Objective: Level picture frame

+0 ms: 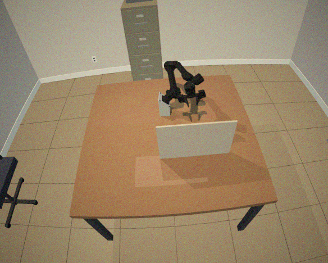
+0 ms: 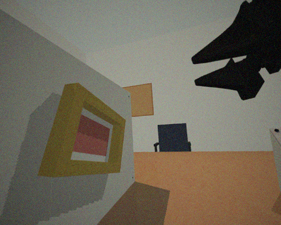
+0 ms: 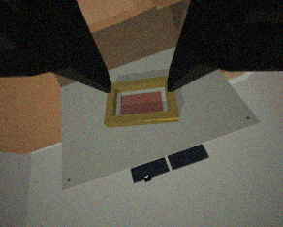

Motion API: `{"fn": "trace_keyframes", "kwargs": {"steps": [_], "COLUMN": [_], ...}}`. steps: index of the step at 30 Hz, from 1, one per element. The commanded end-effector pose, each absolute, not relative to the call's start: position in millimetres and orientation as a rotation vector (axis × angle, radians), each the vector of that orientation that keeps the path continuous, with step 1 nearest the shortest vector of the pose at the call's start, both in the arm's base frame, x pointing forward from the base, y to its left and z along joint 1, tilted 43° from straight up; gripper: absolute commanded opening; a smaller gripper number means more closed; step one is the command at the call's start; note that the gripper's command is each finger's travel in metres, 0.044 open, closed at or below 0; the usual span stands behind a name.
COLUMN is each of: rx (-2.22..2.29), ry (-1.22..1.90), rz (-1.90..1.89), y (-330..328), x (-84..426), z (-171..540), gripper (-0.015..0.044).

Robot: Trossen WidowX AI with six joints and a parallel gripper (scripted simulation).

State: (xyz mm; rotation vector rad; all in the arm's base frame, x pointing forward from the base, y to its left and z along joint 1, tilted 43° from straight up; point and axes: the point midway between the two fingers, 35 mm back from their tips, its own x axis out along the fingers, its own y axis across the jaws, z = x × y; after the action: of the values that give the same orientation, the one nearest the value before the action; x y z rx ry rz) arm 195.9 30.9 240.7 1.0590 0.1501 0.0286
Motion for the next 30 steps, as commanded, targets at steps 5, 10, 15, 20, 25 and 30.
{"fn": "trace_keyframes", "kwargs": {"steps": [5,10,15,20,25,30], "rx": [2.141,2.43,2.527,2.527,2.527,2.527], "ry": [0.056,0.035,0.03,0.03,0.03,0.03], "rz": [-0.017,-0.016,-0.015,-0.015,-0.015,-0.015], "y": [29.0,28.4,28.2,28.2,28.2,28.2], "x": [186.0,183.8,183.2,183.2,183.2,183.2], "z": [228.8,227.7,227.4,227.4,227.4,227.4], "gripper": [0.026,0.026,0.026,0.026,0.026,0.026]}}
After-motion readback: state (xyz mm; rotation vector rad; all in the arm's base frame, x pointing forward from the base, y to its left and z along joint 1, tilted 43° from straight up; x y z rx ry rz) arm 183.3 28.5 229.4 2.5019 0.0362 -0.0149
